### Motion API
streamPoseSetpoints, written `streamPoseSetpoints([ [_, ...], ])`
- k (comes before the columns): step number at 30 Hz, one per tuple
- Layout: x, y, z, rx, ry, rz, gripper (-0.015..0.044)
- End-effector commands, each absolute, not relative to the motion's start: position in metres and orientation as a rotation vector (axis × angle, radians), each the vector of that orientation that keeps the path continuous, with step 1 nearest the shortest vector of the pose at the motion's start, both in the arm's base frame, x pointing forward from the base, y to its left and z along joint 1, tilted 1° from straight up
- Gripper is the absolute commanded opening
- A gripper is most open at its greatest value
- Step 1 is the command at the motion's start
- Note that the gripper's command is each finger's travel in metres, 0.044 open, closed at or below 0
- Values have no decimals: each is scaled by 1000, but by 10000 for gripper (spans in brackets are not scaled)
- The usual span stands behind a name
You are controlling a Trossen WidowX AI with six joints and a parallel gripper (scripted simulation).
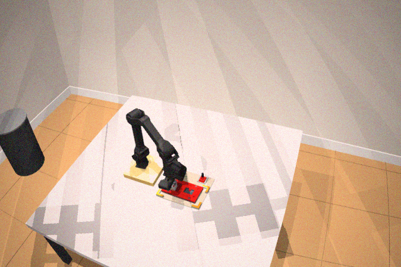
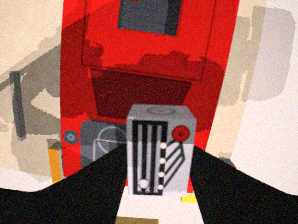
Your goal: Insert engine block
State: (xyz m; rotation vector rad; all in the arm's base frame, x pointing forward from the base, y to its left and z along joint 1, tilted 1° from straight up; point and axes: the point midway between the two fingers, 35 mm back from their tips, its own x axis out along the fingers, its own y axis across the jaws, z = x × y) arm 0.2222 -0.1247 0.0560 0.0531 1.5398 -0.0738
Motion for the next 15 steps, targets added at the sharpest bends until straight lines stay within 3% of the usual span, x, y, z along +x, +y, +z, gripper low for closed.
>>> streamPoseSetpoints([
  [1, 222, -125, 55, 55, 1541, -79, 98],
  [5, 223, -126, 60, 55, 1541, -79, 0],
  [15, 227, -128, 91, 54, 1540, -79, 0],
])
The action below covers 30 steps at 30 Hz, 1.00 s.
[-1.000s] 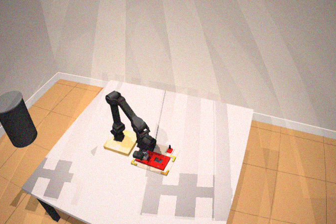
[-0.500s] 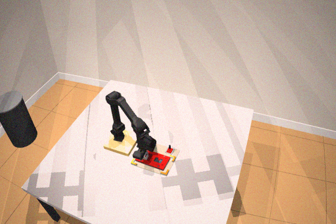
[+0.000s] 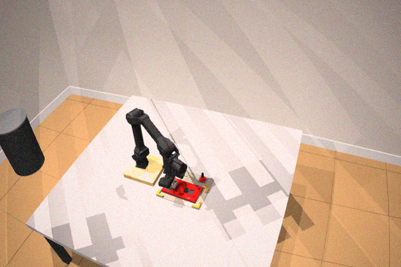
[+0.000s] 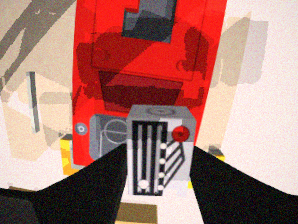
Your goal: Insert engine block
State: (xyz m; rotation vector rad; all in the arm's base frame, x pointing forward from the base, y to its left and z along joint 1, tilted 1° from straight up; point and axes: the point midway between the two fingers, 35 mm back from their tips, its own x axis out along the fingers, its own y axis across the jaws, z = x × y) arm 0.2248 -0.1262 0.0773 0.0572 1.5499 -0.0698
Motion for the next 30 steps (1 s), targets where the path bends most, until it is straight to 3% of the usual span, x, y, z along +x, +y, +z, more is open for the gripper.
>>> streamPoseSetpoints([
  [1, 227, -128, 94, 54, 1539, -79, 0],
  [30, 219, -123, 180, 55, 1541, -79, 0],
])
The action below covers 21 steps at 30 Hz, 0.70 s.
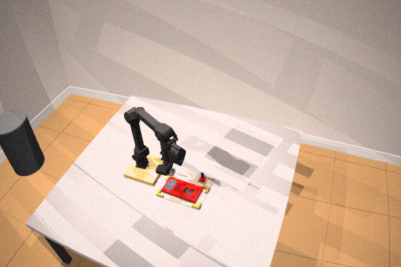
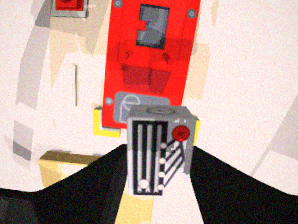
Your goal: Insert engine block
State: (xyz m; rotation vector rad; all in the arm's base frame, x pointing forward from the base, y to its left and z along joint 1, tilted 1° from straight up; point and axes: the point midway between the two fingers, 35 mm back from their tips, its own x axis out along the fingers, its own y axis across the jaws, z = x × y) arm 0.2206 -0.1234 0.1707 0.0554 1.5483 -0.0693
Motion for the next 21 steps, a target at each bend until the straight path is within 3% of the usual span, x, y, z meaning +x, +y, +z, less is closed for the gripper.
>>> streamPoseSetpoints([
  [1, 219, -123, 180, 55, 1541, -79, 0],
  [21, 264, -129, 141, 90, 1535, -113, 0],
])
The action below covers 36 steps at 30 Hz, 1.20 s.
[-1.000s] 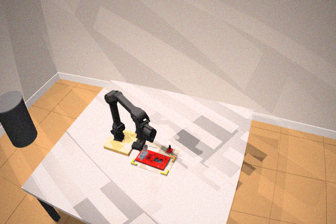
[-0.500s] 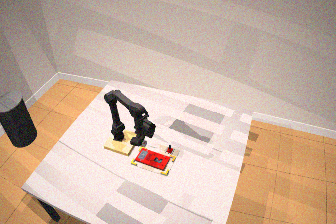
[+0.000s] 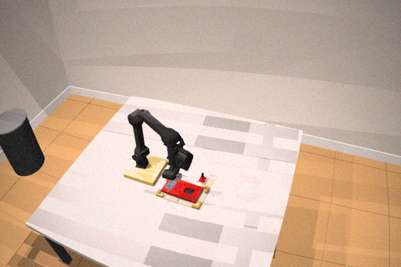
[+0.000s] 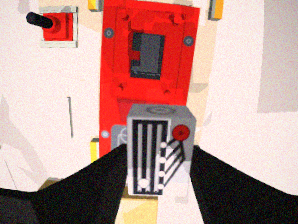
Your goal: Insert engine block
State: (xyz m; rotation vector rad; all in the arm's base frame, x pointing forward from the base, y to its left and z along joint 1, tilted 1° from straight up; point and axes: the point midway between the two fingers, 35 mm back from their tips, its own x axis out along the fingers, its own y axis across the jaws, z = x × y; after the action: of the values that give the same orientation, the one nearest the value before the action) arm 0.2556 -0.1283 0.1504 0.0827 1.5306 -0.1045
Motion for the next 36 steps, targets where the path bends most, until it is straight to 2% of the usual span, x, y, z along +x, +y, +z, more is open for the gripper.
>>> streamPoseSetpoints([
  [1, 266, -129, 139, 92, 1535, -115, 0],
  [27, 318, -125, 81, 137, 1528, -157, 0],
  [33, 318, -125, 81, 144, 1527, -164, 157],
  [36, 318, -125, 81, 146, 1527, -165, 158],
])
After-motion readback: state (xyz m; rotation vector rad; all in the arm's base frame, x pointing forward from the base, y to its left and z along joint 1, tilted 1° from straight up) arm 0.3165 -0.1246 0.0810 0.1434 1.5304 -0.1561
